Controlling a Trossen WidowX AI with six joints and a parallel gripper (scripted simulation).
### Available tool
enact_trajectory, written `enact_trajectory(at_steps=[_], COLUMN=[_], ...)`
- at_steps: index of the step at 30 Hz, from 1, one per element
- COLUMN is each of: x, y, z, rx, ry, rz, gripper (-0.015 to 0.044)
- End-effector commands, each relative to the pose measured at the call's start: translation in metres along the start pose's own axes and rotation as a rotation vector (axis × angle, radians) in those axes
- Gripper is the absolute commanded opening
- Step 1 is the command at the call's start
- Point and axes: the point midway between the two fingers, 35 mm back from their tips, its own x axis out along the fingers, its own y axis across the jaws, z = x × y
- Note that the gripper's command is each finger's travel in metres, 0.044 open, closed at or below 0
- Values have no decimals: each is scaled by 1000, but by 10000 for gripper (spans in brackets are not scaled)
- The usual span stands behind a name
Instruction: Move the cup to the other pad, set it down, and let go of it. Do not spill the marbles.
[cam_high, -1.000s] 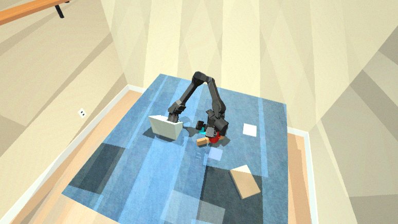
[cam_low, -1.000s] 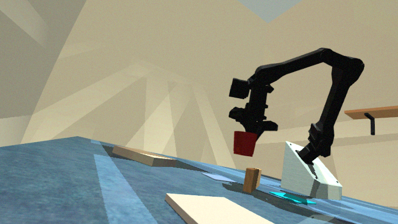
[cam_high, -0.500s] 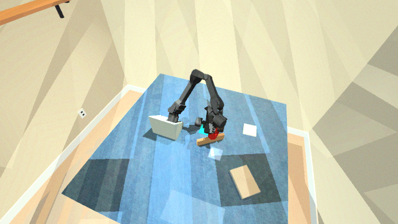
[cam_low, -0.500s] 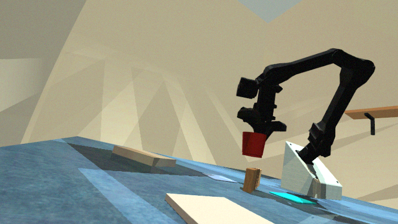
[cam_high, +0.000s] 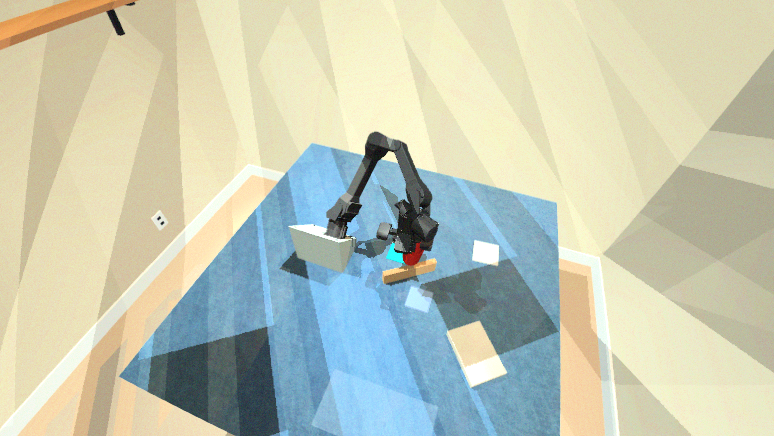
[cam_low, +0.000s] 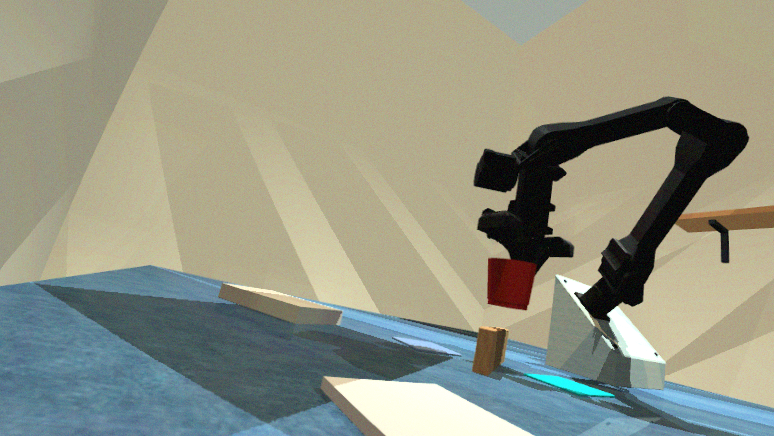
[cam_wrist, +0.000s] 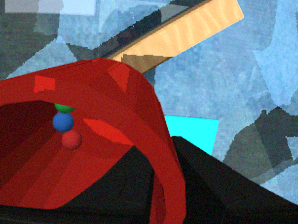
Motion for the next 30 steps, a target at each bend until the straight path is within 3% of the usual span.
enact_trajectory(at_steps=[1, 30], x=[2, 2], y=[-6, -33], z=[-8, -49], rx=[5, 7], ry=[7, 9], rz=[-6, -8], gripper=[0, 0])
